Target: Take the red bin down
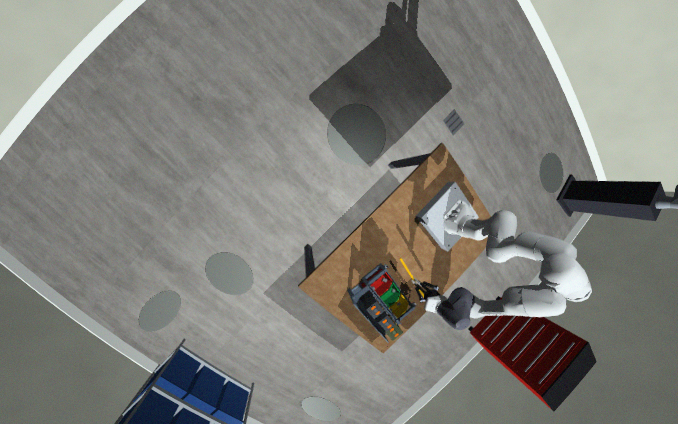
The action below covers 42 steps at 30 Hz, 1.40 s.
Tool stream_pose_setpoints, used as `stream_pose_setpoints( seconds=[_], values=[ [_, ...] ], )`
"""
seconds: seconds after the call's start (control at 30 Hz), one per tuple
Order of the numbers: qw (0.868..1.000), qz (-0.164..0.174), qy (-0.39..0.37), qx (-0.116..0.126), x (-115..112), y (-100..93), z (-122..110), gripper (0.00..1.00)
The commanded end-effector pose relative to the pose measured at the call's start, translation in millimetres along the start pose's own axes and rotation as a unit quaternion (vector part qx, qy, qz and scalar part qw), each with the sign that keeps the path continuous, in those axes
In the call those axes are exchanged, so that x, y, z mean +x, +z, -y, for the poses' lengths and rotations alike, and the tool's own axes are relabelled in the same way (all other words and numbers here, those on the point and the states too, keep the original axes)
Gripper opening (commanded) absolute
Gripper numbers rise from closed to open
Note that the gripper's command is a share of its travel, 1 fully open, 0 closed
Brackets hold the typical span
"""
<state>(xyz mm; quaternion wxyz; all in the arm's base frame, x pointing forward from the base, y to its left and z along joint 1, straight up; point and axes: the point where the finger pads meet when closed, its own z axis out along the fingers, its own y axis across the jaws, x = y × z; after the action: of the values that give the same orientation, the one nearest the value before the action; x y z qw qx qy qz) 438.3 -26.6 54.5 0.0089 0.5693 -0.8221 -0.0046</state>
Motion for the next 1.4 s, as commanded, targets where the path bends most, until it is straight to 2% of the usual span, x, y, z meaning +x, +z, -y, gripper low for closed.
stream_pose_setpoints(
  seconds=[0.0,0.03,0.2,0.6,0.63,0.77,1.17,1.33,1.37],
  values=[
    [1.0,0.006,-0.017,0.006,-0.7,-2.0,3.5,0.0],
    [1.0,0.006,-0.017,0.006,-0.7,-2.0,3.5,0.0],
    [1.0,0.006,-0.017,0.006,0.7,-0.4,-39.6,0.0],
    [1.0,0.006,-0.017,0.006,0.7,-0.4,-39.6,0.0],
    [1.0,0.002,0.0,0.002,1.6,1.0,-53.3,0.0],
    [1.0,0.006,-0.017,0.006,2.3,-0.3,-97.3,0.0],
    [1.0,0.006,-0.017,0.006,2.3,-0.3,-97.3,0.0],
    [1.0,0.006,-0.017,0.006,2.8,-1.8,-136.3,0.0],
    [1.0,0.006,-0.017,0.006,2.8,-1.8,-136.3,0.0]
  ],
)
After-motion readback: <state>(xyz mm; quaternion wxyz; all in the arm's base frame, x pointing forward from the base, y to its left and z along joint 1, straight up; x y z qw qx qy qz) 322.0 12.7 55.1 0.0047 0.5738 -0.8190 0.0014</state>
